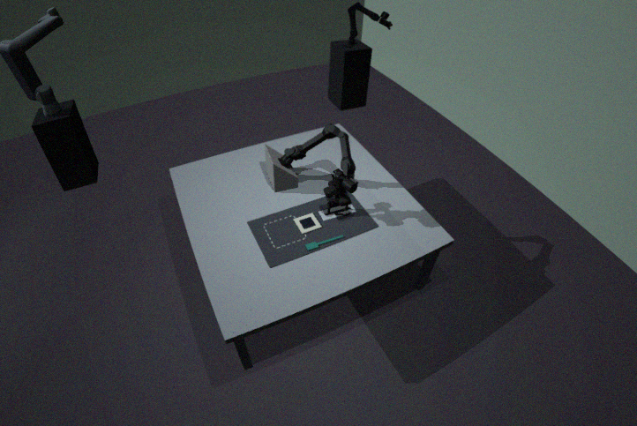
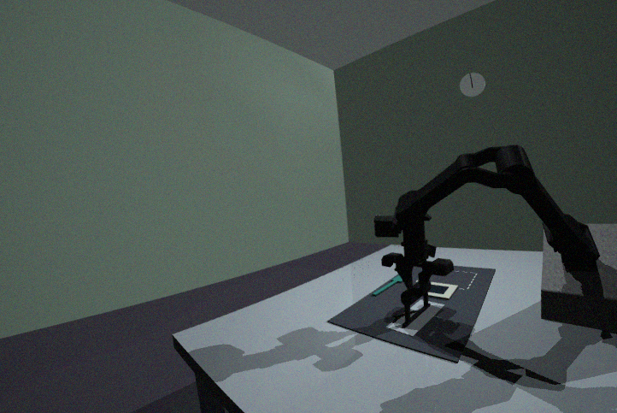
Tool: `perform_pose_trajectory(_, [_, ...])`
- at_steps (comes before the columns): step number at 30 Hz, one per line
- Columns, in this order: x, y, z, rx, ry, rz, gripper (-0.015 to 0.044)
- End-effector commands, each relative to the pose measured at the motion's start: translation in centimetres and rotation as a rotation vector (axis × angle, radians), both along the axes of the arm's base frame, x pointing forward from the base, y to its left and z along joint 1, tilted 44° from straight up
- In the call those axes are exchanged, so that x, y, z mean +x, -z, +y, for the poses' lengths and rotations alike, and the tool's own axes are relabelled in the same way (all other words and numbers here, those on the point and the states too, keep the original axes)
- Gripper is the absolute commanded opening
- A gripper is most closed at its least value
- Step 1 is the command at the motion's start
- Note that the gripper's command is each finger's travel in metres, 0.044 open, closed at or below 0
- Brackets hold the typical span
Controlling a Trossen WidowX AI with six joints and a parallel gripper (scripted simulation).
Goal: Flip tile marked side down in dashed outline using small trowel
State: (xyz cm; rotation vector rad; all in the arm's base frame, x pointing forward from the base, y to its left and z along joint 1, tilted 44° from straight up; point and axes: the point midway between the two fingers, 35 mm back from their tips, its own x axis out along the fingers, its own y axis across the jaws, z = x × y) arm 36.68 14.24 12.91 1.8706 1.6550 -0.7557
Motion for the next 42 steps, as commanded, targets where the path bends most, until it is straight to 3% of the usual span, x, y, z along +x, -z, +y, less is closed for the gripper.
perform_pose_trajectory(1, [-0.1, 0.0, 0.0, 0.013, 0.105, 0.108, 0.0130])
perform_pose_trajectory(15, [-0.1, 0.1, 0.0, 0.023, 0.179, 0.181, 0.0130])
perform_pose_trajectory(21, [-0.1, 0.1, 0.0, 0.023, 0.179, 0.181, 0.0270])
perform_pose_trajectory(39, [-0.1, 0.1, 0.0, 0.023, 0.179, 0.181, 0.0270])
perform_pose_trajectory(42, [-0.3, -1.5, -1.6, 0.022, 0.180, 0.181, 0.0270])
